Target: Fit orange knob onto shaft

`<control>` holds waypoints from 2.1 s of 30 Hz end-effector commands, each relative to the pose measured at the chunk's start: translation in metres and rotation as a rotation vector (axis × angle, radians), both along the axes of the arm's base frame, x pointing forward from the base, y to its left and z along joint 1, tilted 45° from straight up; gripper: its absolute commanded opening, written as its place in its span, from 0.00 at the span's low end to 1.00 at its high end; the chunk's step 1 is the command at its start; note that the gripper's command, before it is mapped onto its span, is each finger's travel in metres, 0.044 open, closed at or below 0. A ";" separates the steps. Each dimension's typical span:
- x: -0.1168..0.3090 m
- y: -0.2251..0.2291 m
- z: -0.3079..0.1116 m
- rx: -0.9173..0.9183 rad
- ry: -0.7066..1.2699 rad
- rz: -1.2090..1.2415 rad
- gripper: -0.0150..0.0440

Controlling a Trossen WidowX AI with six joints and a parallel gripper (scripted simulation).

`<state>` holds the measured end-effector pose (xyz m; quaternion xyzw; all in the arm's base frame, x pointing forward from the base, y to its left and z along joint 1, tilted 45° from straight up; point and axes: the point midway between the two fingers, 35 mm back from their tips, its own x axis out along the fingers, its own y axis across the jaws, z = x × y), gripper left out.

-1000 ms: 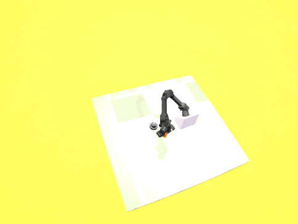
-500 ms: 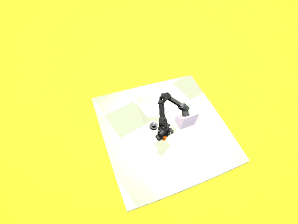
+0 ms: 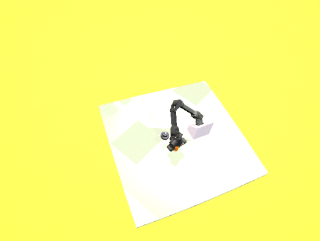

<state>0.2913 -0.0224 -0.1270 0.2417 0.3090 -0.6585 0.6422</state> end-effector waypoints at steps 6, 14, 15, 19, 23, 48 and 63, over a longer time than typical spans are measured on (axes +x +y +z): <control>0.000 0.000 0.000 0.000 0.000 -0.001 0.66; 0.006 0.041 0.040 0.003 0.001 0.005 0.88; 0.005 0.050 0.050 0.002 0.001 0.005 0.93; 0.005 0.058 0.058 0.001 0.001 0.006 1.00; 0.005 0.059 0.059 0.001 0.001 0.006 1.00; 0.004 0.028 0.027 0.002 0.001 0.007 1.00; 0.002 0.011 0.010 0.000 0.001 0.007 1.00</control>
